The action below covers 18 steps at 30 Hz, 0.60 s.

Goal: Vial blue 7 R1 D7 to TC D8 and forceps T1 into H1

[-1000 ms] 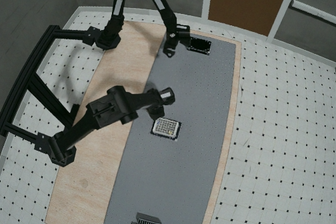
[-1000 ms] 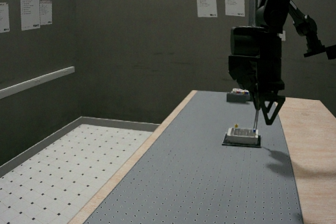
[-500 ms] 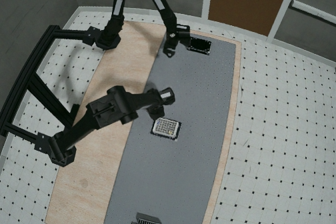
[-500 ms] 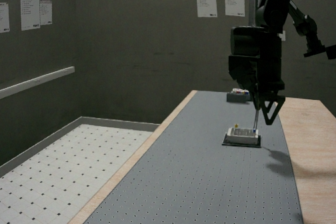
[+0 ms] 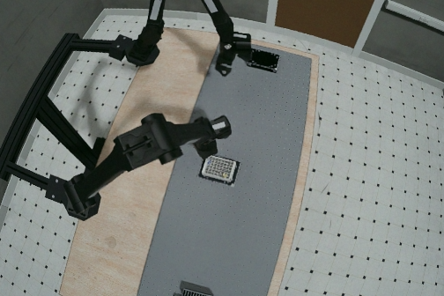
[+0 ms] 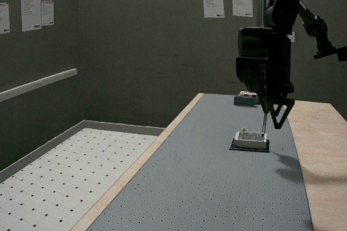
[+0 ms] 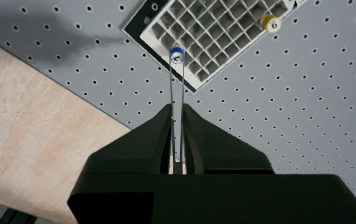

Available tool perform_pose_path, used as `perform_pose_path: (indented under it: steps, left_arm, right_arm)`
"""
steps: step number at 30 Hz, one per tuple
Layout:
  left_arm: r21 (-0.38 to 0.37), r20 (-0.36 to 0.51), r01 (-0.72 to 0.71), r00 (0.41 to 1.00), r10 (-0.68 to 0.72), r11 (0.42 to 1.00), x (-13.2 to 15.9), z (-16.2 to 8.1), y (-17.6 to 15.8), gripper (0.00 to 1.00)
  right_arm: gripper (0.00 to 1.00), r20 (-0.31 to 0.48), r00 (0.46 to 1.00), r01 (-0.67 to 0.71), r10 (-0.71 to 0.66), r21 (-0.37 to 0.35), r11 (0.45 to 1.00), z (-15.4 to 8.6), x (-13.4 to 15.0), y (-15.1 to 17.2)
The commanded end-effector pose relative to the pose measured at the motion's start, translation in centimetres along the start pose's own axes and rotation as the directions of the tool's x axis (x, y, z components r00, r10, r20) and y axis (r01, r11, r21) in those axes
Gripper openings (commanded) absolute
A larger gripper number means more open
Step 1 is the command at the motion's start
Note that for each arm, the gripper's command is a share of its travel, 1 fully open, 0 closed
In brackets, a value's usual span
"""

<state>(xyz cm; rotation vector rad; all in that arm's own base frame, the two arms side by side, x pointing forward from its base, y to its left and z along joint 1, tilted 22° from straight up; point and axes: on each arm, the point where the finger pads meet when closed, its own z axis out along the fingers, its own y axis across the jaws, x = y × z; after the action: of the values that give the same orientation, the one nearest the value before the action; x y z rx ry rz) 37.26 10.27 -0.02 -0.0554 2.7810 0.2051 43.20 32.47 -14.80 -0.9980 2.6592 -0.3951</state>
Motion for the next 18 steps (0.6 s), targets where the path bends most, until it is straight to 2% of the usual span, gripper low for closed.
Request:
perform_pose_path:
  steps: [1,18]
  left_arm:
    - [-0.003,0.016,-0.008,1.000,0.008,1.000,-0.80,-0.22,0.08,1.00]
    - [-0.003,0.016,-0.008,1.000,0.008,1.000,-0.80,-0.22,0.08,1.00]
  right_arm:
    - [0.09,-0.006,1.000,0.002,-0.002,0.000,1.000,0.30,-0.43,0.57]
    - [0.11,-0.006,1.000,0.002,-0.002,0.000,1.000,0.30,-0.43,0.57]
